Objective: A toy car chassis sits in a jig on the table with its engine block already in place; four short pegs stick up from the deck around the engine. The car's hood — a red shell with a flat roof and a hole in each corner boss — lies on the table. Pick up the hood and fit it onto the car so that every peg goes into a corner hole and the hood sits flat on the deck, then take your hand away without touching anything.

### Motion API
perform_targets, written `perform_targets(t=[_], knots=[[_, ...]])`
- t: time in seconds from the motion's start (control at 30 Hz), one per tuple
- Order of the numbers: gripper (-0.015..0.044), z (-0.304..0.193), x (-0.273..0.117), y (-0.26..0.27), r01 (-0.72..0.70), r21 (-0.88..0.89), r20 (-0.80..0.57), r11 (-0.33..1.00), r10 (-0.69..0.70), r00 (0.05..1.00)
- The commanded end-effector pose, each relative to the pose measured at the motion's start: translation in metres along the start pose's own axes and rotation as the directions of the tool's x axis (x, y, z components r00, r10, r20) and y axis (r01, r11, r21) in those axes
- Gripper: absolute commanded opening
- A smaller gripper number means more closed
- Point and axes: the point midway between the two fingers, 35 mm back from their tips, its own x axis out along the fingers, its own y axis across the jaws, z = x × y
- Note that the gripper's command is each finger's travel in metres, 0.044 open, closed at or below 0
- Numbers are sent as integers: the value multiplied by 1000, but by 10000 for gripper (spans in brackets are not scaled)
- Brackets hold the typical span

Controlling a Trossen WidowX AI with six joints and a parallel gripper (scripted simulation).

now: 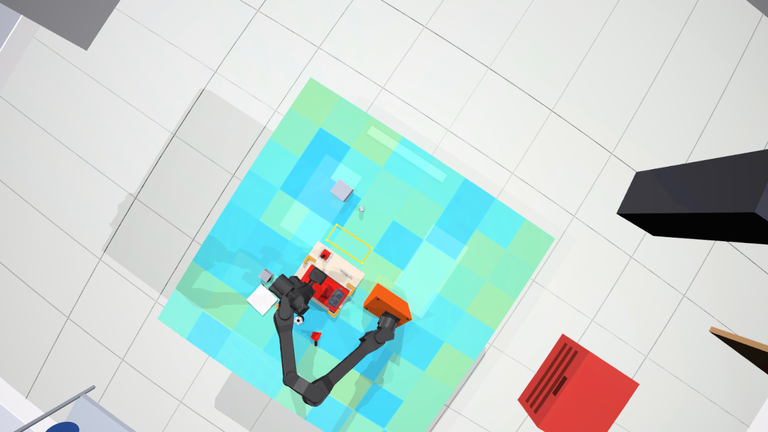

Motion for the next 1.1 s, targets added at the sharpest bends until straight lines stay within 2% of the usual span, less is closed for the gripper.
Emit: perform_targets(t=[0.0, 1.07], knots=[[0, 0, 1, 0, -1, 3, 2, 1000, 1, 1000], [0, 0, 12, 0, 0, 1, 2, 1000, 0, 1000]])
